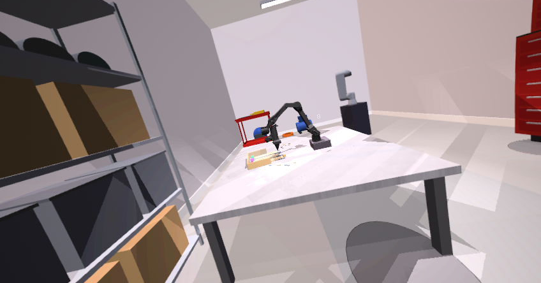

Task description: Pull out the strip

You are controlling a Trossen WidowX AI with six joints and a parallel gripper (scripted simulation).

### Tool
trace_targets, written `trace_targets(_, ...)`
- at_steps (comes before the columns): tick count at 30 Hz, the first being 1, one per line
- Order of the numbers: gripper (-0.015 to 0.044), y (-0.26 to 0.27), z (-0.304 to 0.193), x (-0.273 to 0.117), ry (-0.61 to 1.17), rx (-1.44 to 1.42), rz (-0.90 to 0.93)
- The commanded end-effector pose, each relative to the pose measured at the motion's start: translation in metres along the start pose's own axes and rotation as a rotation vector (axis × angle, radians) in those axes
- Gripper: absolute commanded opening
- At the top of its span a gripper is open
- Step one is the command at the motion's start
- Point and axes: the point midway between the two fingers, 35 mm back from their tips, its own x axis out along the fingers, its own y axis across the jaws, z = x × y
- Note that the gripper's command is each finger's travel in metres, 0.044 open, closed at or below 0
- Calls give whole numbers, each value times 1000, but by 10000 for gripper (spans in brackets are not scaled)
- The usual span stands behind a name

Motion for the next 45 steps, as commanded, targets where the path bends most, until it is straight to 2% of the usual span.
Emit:
trace_targets(1, 0, 1, 2, 2, 31, -4, -5)
trace_targets(45, 0, 3, -4, 70, 32, -4, -5)
